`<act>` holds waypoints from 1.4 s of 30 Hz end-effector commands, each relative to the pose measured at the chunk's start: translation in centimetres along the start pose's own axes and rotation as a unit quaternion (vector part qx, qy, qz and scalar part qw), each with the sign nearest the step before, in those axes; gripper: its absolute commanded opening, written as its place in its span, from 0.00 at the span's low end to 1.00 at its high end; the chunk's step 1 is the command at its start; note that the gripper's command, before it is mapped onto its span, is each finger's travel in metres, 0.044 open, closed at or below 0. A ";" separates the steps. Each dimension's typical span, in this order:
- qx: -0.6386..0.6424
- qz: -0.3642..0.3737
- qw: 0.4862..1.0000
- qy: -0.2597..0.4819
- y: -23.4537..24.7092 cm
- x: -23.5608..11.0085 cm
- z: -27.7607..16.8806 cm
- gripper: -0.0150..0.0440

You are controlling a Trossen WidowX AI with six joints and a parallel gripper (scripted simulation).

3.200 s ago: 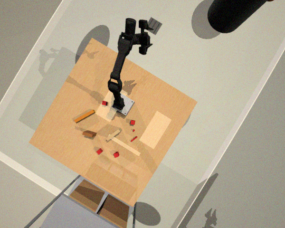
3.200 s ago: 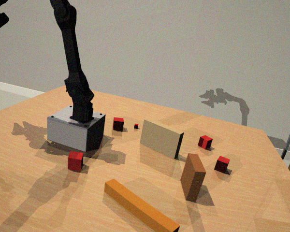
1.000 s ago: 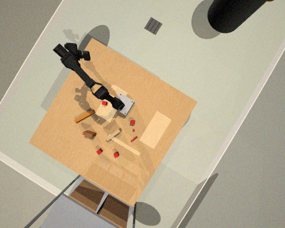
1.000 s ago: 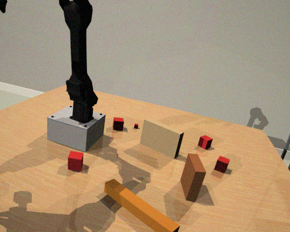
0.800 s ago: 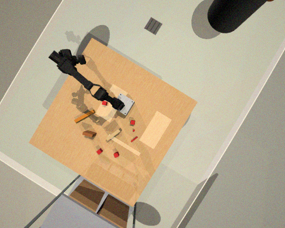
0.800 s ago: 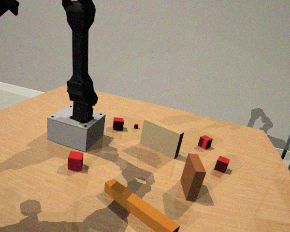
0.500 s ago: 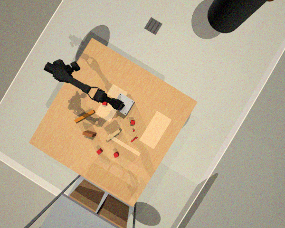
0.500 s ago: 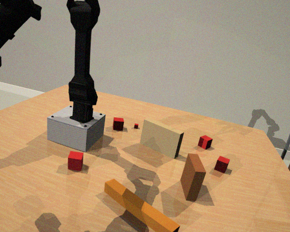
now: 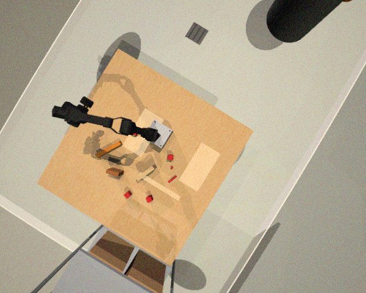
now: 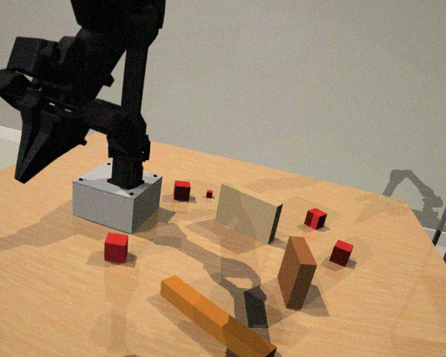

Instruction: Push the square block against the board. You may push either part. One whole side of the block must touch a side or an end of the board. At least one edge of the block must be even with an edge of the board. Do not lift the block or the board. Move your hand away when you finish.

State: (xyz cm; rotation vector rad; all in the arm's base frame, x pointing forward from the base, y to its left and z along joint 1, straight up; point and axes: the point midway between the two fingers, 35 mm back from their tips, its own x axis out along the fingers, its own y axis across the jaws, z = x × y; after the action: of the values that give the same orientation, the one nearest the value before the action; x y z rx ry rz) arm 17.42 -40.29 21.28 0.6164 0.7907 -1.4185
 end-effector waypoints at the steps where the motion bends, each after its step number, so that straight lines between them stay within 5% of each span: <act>1: -0.071 0.031 0.997 0.016 3.7 -0.6 -2.2 0.25; 21: -0.373 0.158 0.913 0.046 16.6 -6.2 -13.3 0.25; 42: -0.653 0.262 0.709 0.046 22.9 -14.1 -28.1 0.25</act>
State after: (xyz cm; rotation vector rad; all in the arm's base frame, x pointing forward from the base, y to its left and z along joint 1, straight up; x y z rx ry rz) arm 37.31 -10.95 14.16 -0.1605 1.2913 -0.1893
